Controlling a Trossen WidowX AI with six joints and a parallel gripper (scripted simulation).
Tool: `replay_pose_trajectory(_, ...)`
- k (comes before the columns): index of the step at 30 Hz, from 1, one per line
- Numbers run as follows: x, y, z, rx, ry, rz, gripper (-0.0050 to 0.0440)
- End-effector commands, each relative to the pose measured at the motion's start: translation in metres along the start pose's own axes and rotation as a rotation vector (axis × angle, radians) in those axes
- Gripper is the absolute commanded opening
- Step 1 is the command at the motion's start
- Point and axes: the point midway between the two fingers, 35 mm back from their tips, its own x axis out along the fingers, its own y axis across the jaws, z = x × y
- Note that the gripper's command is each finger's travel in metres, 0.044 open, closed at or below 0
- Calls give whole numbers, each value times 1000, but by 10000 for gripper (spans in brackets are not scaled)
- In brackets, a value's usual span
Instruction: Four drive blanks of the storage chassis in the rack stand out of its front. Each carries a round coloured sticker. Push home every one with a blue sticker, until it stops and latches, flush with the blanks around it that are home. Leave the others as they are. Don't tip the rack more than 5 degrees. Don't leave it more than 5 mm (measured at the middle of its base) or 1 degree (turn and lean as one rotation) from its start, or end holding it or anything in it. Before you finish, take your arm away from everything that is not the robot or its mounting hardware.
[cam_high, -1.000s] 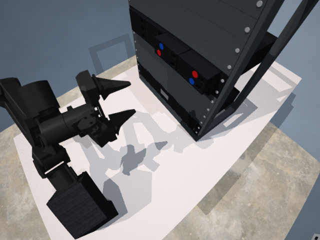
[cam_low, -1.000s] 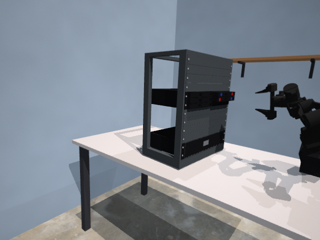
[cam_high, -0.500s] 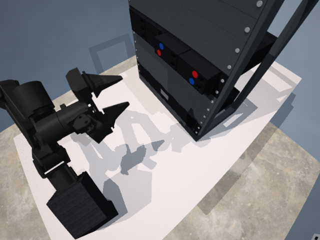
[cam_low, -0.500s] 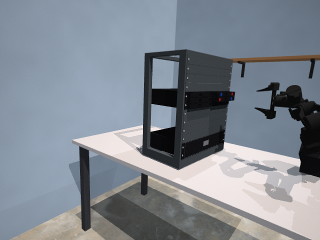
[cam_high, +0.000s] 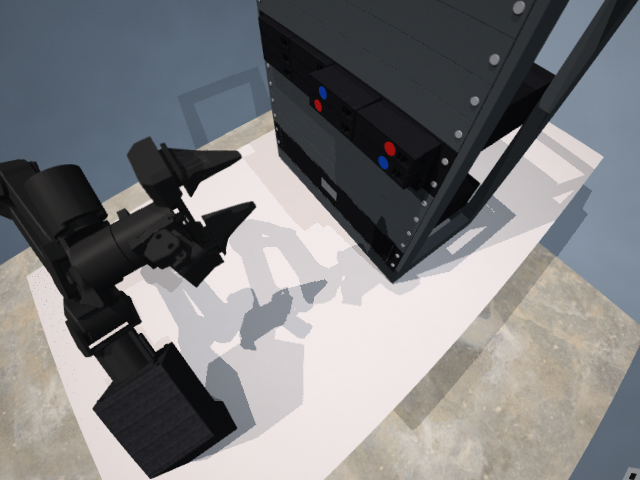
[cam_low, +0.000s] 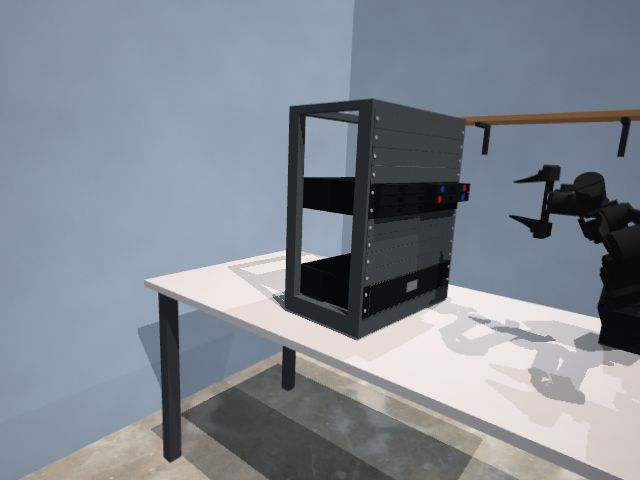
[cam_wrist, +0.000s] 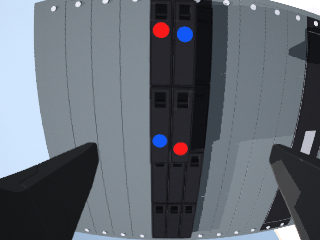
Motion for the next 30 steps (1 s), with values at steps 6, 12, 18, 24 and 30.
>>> replay_pose_trajectory(6, 1, 3, -1, -2, 5, 3, 440)
replay_pose_trajectory(12, 1, 3, -1, -2, 5, 3, 440)
replay_pose_trajectory(18, 1, 2, -2, -2, 5, 3, 440)
replay_pose_trajectory(24, 6, 2, -5, -2, 6, 3, 440)
replay_pose_trajectory(30, 19, 1, -14, -2, 6, 3, 440)
